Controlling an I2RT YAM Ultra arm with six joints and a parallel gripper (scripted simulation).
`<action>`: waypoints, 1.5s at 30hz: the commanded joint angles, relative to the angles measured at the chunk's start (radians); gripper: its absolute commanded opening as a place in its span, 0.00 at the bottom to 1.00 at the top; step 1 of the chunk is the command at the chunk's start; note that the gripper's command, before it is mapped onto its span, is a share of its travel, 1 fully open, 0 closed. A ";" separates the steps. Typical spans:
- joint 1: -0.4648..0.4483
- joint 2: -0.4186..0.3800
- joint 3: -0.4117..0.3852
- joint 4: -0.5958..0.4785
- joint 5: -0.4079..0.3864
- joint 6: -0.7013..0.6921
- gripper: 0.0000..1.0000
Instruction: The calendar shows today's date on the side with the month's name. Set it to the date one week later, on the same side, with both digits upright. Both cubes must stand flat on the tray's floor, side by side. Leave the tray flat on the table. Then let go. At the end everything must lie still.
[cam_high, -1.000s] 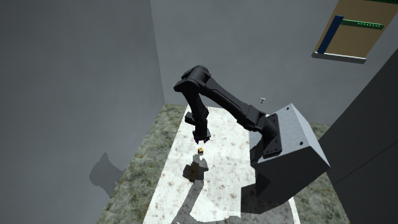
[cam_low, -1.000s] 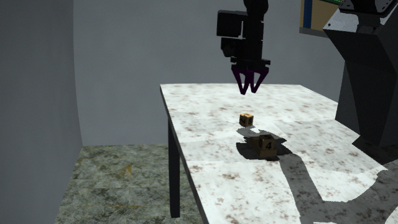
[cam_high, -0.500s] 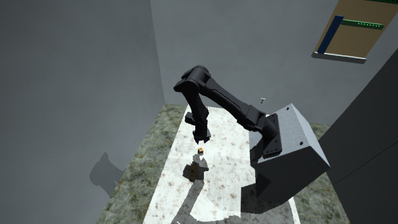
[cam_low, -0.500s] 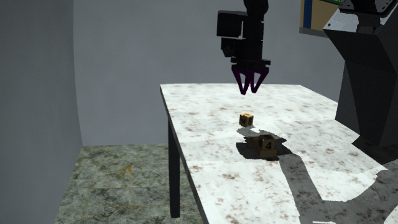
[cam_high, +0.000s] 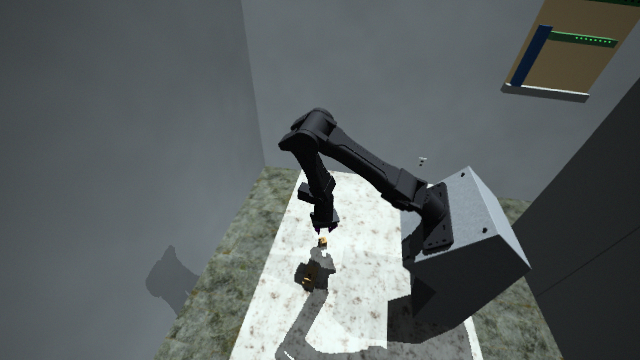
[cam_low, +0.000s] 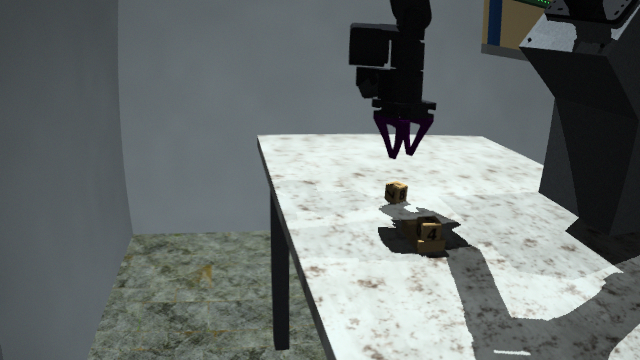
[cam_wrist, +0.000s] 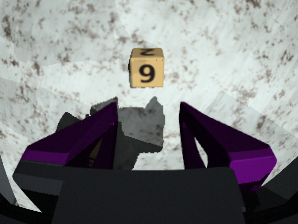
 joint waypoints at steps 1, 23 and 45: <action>0.000 0.007 0.006 0.019 0.010 0.003 0.45; 0.025 0.125 0.069 0.077 0.030 0.020 0.45; 0.034 0.171 0.098 0.096 0.037 0.026 0.45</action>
